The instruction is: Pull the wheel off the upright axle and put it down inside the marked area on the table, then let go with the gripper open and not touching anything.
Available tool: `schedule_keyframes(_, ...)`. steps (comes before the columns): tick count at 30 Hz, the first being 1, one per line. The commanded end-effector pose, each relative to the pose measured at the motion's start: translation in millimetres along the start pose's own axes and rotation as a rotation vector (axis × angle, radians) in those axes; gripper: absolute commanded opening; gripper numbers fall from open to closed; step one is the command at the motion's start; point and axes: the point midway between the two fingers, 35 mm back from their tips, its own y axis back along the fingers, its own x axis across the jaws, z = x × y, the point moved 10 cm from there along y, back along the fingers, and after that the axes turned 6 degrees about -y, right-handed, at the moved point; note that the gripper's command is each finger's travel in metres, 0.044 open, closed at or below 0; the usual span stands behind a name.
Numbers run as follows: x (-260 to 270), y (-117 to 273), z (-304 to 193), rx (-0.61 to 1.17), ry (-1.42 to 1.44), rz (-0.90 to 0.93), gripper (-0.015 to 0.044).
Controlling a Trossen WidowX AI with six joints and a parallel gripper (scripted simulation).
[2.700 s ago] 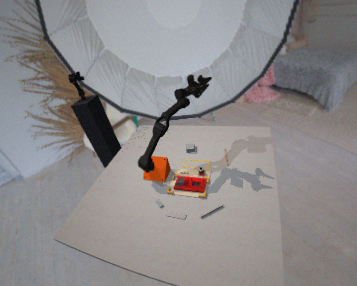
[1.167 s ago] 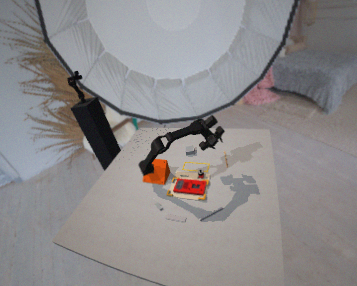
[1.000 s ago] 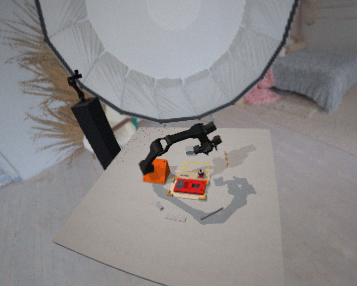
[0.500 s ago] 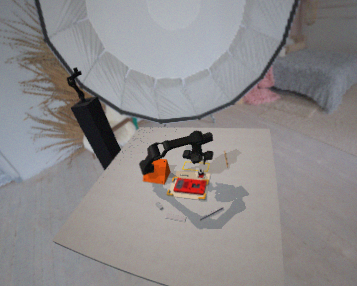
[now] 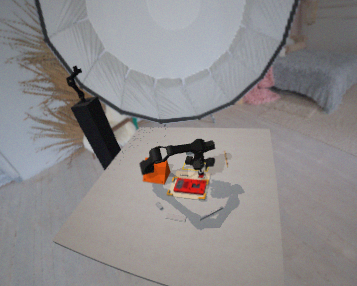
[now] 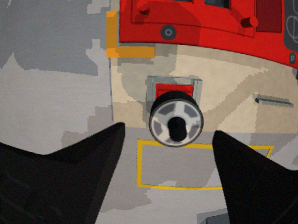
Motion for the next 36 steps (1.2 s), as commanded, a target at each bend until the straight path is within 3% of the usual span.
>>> schedule_keyframes(1, -3.5, -20.4, 0.0, -0.010, 0.011, -0.004, 0.0300)
schedule_keyframes(5, -4.0, -22.7, 0.2, -0.010, 0.011, -0.005, 0.0300)
schedule_keyframes(9, -3.0, -19.6, 1.3, -0.007, 0.003, -0.011, 0.0195)
schedule_keyframes(17, -3.0, -19.6, 1.3, -0.007, 0.003, -0.011, 0.0142)
schedule_keyframes(23, -3.0, -18.4, 1.2, -0.007, 0.003, -0.011, 0.0000)
schedule_keyframes(36, -2.8, -14.2, 1.0, -0.007, 0.004, -0.010, 0.0000)
